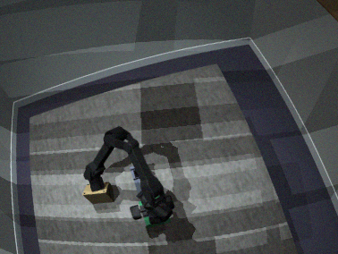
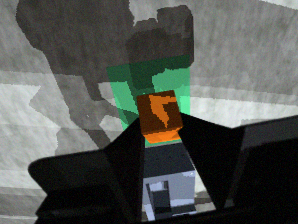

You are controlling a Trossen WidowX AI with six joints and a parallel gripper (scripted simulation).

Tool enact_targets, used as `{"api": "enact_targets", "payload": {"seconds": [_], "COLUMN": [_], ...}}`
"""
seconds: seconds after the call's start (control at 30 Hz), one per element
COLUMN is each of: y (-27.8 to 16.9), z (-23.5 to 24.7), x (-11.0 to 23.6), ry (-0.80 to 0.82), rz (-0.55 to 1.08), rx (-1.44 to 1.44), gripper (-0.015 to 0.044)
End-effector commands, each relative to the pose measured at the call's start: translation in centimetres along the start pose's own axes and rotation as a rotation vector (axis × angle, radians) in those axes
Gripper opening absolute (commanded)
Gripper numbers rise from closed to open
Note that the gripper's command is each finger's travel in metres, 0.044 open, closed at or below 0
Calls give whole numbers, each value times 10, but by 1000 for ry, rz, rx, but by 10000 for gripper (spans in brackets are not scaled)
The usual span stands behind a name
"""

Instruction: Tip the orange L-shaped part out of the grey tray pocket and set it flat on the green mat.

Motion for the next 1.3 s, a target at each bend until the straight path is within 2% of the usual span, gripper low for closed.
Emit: {"api": "enact_targets", "payload": {"seconds": [0.0,0.77,1.1,1.27], "y": [-1,-1,0,2], "z": [-2,-2,-2,1], "x": [-7,-6,-4,41], "ry": [-5,-8,-8,-7], "rz": [11,7,7,6], "rx": [-8,-4,-4,-7], "gripper": [0,0,263,394]}}
Point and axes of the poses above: the point midway between the two fingers, 35 mm back from their tips, its own x axis back along the fingers, its own z axis across the jaws, y = z × x, the point moved 3 cm from there along x, back along the fingers, and after that the axes turned 10 degrees about -x, right-handed, at the moved point
